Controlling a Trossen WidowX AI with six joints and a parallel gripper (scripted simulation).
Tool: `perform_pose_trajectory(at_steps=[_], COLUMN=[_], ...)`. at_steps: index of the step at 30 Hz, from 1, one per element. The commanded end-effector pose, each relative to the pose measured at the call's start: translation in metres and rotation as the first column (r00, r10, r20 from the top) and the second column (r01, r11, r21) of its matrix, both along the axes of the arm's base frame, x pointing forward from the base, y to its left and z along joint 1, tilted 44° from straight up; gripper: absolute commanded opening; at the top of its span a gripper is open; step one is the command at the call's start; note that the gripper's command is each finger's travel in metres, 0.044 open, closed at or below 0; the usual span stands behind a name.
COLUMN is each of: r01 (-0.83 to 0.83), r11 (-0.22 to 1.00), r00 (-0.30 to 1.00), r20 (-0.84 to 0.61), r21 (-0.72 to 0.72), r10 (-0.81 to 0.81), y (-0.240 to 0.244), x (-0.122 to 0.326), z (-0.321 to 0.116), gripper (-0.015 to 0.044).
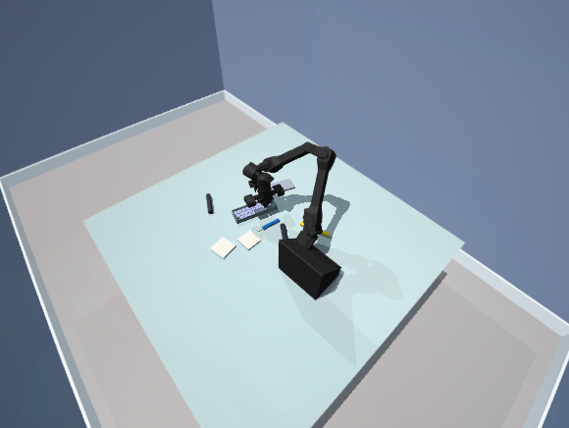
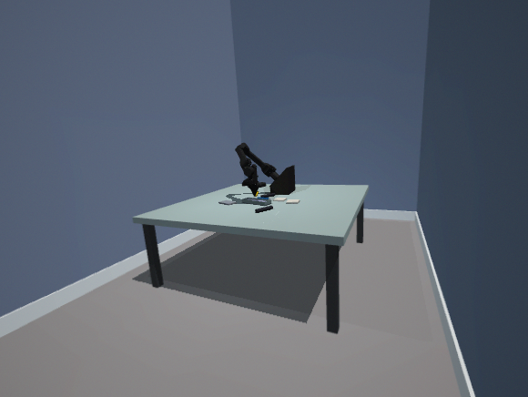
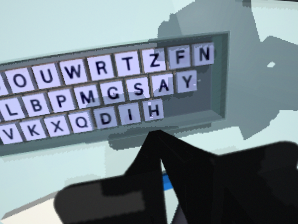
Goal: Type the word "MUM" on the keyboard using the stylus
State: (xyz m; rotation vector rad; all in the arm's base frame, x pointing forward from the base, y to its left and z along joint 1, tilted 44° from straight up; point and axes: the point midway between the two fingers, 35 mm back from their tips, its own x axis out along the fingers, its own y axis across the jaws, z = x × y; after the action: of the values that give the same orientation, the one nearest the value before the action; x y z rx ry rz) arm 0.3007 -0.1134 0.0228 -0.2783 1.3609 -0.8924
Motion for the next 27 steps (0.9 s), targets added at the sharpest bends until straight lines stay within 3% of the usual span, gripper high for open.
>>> perform_pose_trajectory(at_steps=[1,6,12,27], r01=[0.005,0.005,0.005,0.005], r11=[1.000,1.000,1.000,1.000], r00=[1.000,1.000,1.000,1.000], r20=[0.006,0.006,0.008,0.008], r21=[0.001,0.002,0.004,0.004], r10=[-0.005,-0.005,-0.005,-0.005], y=[0.001,0.007,0.054,0.057], x=[-0.002,0.003,0.030,0.031], z=[-0.002,-0.007,-0.053,-0.053], gripper=[0.0000,0.0000,0.0000,0.0000])
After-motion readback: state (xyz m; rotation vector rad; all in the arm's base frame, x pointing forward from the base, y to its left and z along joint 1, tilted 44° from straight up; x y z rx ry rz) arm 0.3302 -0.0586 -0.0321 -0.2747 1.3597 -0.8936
